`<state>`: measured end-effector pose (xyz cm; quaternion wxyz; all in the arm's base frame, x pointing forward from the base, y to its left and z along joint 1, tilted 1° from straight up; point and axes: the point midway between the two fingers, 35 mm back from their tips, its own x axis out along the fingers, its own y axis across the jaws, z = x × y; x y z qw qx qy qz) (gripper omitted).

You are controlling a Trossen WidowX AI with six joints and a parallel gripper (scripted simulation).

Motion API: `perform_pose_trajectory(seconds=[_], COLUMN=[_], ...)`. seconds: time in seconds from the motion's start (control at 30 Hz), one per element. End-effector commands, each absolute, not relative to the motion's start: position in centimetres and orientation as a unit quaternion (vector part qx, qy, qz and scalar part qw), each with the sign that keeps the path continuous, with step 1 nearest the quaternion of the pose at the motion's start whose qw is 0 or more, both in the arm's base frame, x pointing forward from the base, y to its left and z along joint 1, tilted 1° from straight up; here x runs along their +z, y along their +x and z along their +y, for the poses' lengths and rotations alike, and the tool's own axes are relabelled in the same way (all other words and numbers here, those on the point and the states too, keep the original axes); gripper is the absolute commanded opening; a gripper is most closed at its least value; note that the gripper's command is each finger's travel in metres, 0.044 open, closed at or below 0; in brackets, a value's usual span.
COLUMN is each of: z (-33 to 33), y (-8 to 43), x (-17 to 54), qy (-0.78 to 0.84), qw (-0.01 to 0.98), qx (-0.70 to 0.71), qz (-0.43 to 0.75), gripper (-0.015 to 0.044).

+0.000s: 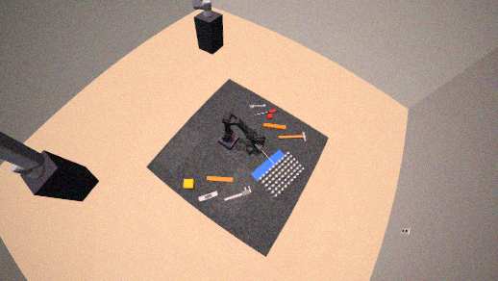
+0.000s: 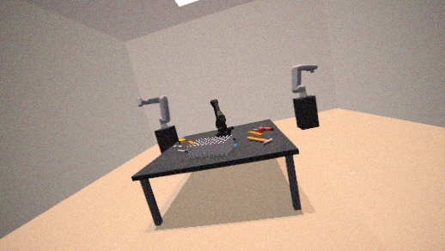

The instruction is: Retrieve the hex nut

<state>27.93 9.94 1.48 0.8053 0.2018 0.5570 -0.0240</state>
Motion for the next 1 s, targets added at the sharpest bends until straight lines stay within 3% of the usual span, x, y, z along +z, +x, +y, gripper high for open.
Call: perform_pose_trajectory(seconds=[0.0, 0.6, 0.97], z=[9.9, 10.0, 10.8], y=[28.3, 28.5, 24.8], x=[2.1, 3.4, 3.6], qy=[0.204, 0.204, 0.204], qw=[0.808, 0.809, 0.807], qx=[-0.025, -0.024, -0.024], qz=[0.552, 0.552, 0.553], gripper=[0.0, 0.0, 0.0])
